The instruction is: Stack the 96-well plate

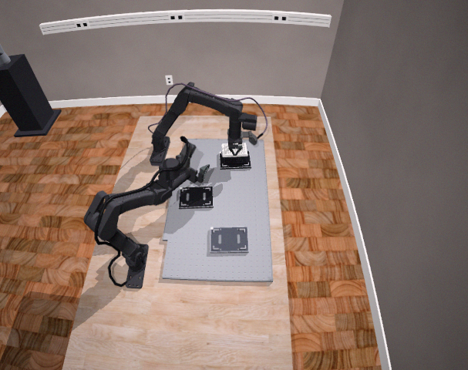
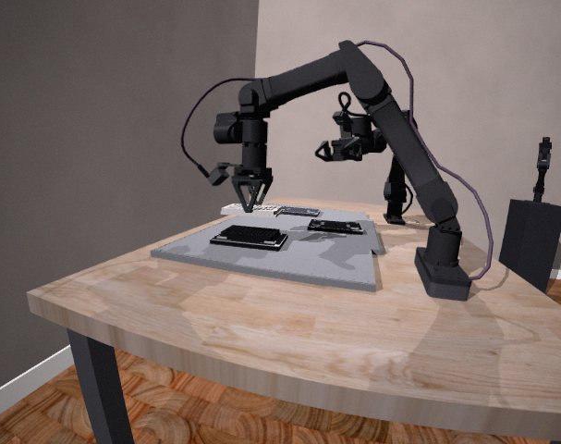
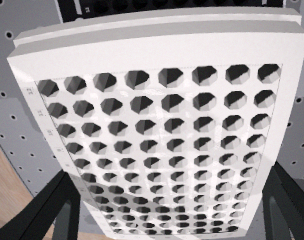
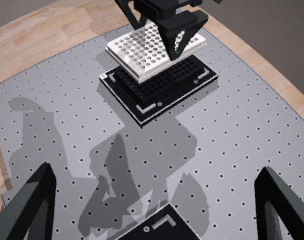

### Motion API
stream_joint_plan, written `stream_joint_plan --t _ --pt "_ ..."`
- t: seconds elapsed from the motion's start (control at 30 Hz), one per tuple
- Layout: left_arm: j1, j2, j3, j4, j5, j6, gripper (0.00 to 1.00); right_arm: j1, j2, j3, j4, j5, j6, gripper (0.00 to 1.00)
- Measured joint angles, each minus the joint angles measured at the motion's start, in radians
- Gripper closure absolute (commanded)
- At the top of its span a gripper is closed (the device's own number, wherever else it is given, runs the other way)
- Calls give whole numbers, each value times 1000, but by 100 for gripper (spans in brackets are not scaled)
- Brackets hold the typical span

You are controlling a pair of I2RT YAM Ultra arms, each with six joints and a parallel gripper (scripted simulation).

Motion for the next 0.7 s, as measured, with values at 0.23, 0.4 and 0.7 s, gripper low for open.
stream_joint_plan --t 0.23,0.4,0.7 --pt "-8 8 11 45 1 0 22 0 2 0 36 12 0 0" --pt "-9 13 -27 65 1 1 22 0 2 0 43 14 0 0" --pt "-9 25 -36 65 1 2 22 0 2 0 46 15 0 0"
